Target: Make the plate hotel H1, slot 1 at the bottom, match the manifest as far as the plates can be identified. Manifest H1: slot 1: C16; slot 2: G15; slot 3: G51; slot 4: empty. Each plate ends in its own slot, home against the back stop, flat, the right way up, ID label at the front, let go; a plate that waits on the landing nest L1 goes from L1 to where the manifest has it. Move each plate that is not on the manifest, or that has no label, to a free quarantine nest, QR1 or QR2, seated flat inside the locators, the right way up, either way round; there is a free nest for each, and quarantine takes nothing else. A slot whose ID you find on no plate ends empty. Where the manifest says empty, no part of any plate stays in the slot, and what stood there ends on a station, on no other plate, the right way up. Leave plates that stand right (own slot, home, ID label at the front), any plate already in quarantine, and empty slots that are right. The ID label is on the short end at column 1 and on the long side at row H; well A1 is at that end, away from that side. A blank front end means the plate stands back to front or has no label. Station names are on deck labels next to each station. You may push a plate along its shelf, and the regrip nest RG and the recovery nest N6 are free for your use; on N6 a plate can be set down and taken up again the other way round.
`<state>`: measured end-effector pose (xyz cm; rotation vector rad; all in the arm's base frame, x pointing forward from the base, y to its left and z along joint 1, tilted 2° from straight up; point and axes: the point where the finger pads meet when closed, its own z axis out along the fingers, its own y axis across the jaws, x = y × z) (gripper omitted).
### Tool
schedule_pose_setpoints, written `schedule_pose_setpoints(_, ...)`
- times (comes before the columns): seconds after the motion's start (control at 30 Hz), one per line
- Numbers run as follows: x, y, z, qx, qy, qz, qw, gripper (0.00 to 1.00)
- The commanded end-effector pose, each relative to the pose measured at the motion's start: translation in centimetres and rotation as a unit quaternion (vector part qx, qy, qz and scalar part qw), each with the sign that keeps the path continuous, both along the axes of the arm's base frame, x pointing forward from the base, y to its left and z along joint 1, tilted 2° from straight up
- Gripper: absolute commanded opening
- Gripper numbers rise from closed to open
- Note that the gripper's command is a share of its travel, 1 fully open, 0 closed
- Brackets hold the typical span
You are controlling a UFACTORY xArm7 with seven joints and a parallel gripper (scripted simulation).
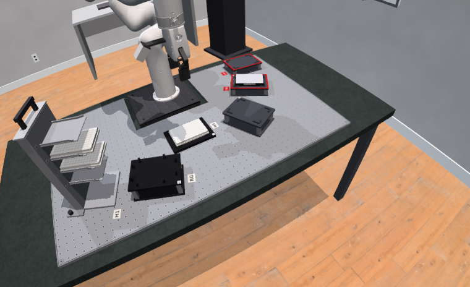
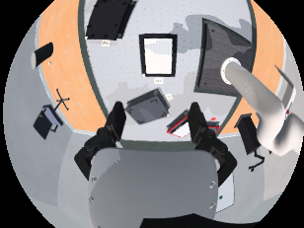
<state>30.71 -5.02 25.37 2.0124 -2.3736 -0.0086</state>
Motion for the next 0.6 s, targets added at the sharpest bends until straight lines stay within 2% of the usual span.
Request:
schedule_pose_setpoints(0.0,0.1,0.0,0.1,0.000,-0.002,0.000,1.000,1.00)
schedule_pose_setpoints(0.57,0.0,0.0,-2.4,0.000,-0.002,0.000,1.000,1.00)
